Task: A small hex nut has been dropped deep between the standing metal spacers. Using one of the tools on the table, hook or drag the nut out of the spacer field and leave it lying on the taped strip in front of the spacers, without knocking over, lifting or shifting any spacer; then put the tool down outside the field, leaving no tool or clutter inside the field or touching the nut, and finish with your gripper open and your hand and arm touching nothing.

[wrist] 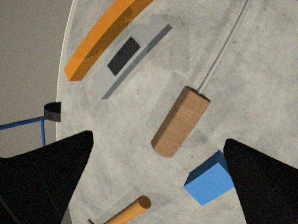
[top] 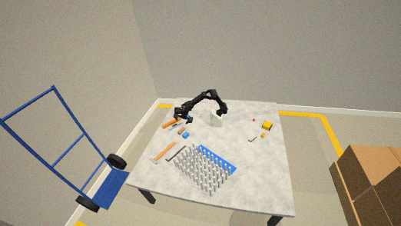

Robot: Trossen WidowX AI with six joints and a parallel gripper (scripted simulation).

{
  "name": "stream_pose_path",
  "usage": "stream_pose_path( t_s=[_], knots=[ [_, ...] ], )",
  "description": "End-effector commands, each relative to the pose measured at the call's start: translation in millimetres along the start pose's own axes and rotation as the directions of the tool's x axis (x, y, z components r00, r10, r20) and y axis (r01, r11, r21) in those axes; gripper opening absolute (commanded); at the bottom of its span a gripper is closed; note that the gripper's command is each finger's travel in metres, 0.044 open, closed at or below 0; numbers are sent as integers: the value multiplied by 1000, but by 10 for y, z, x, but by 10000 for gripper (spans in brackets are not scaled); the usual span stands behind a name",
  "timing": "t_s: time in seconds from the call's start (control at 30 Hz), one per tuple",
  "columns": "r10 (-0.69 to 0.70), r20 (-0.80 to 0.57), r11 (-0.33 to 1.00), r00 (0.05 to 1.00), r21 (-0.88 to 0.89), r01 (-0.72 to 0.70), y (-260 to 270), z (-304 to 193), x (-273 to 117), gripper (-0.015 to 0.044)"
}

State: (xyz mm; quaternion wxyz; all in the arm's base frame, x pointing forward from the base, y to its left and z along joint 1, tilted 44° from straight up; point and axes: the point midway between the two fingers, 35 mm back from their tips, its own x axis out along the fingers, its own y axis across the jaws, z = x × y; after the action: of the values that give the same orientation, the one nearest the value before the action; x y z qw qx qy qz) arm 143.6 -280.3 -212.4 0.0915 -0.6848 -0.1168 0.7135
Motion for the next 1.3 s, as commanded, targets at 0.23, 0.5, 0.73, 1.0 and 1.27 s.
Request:
stream_pose_path(
  t_s=[0.23,0.5,0.73,1.0,1.27],
  knots=[
    [-217,-34,886,976,412,212,-161,568,398,440],
    [-217,-34,886,975,412,212,-199,550,379,440],
    [-218,-34,886,975,412,212,-238,534,359,440],
    [-218,-34,886,975,412,212,-238,534,359,335],
    [-218,-34,886,975,412,212,-238,534,359,280]
  ],
)
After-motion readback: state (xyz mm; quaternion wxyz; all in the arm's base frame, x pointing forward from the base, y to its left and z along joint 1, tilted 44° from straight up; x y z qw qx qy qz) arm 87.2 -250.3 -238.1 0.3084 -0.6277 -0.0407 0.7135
